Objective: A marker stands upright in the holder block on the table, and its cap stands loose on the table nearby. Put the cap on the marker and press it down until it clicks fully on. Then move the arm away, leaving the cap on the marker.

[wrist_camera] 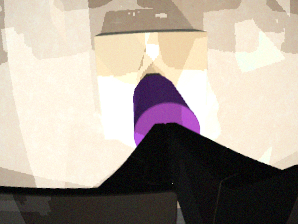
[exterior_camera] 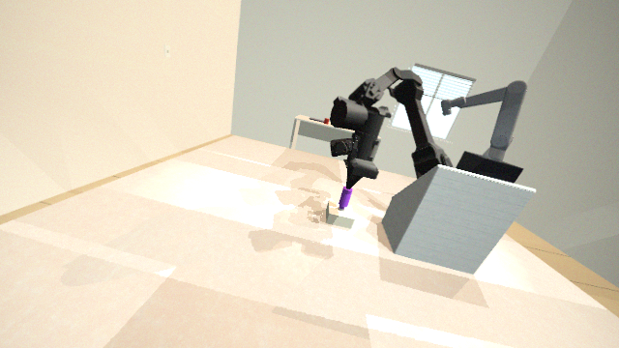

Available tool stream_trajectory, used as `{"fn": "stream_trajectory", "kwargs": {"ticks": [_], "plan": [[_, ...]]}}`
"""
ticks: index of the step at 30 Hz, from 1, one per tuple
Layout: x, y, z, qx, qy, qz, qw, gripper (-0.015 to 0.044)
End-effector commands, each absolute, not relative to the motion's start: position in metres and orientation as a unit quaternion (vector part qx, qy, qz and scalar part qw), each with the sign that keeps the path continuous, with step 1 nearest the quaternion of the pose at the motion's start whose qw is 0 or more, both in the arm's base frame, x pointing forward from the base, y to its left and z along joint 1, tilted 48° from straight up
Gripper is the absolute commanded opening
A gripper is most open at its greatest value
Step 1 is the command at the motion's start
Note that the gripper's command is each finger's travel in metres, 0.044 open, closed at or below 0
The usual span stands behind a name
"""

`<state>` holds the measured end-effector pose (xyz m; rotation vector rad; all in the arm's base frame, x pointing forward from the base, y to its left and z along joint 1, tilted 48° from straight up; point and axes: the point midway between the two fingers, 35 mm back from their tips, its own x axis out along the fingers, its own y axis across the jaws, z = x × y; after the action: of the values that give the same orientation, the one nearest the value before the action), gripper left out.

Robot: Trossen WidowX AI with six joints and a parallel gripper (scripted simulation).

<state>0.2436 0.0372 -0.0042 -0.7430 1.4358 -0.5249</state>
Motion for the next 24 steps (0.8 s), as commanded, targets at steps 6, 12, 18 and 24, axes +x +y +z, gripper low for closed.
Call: {"fn": "stream_trajectory", "kwargs": {"ticks": [6, 12, 18, 24], "plan": [[0.244, 0.045, 0.002, -0.328, 0.635, -0.231, 0.661, 0.0], [0.236, 0.102, 0.055, -0.328, 0.636, -0.23, 0.66, 0.0], [0.236, 0.103, 0.057, -0.328, 0.636, -0.23, 0.66, 0.0], [0.236, 0.103, 0.057, -0.328, 0.636, -0.23, 0.66, 0.0158]]}}
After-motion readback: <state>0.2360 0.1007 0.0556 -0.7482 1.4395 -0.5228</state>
